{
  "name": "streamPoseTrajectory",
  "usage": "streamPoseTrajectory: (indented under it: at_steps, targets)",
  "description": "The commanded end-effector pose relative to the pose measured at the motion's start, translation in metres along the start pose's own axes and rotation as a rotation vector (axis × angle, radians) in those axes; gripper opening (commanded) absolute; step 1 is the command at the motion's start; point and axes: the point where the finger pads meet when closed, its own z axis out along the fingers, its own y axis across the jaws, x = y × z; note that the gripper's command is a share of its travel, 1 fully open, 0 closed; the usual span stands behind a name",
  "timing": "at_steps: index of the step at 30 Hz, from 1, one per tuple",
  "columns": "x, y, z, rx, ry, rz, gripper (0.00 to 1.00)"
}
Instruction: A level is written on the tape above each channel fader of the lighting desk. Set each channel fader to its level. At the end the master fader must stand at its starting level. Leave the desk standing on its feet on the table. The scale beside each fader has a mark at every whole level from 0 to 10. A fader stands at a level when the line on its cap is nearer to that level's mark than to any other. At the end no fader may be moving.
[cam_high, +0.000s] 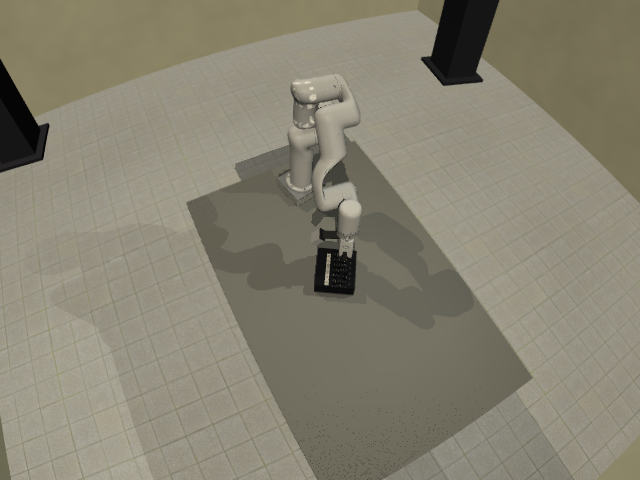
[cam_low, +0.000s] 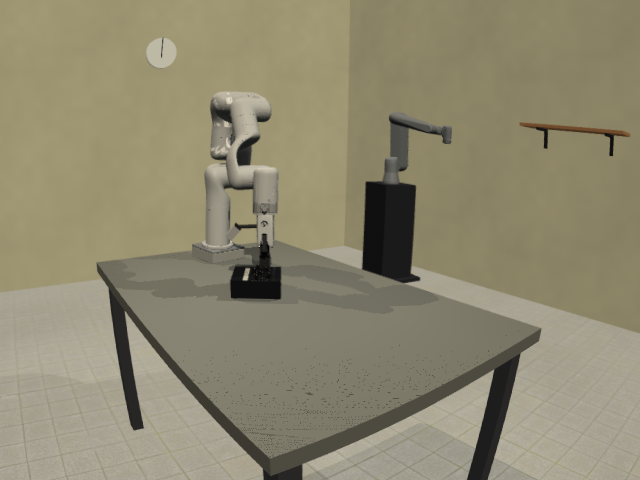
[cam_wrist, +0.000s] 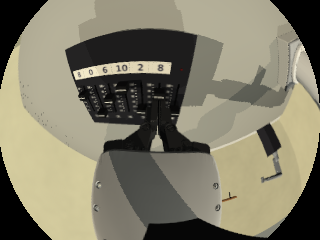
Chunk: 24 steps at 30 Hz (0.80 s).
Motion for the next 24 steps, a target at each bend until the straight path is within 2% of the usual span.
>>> streamPoseTrajectory:
  at_steps: [1,24]
  targets:
    - [-0.0007,-0.0013,-0.0013,0.003,-0.002,0.000,0.00]
    - [-0.0062,-0.0013,-0.0013,0.003,-0.002,0.000,0.00]
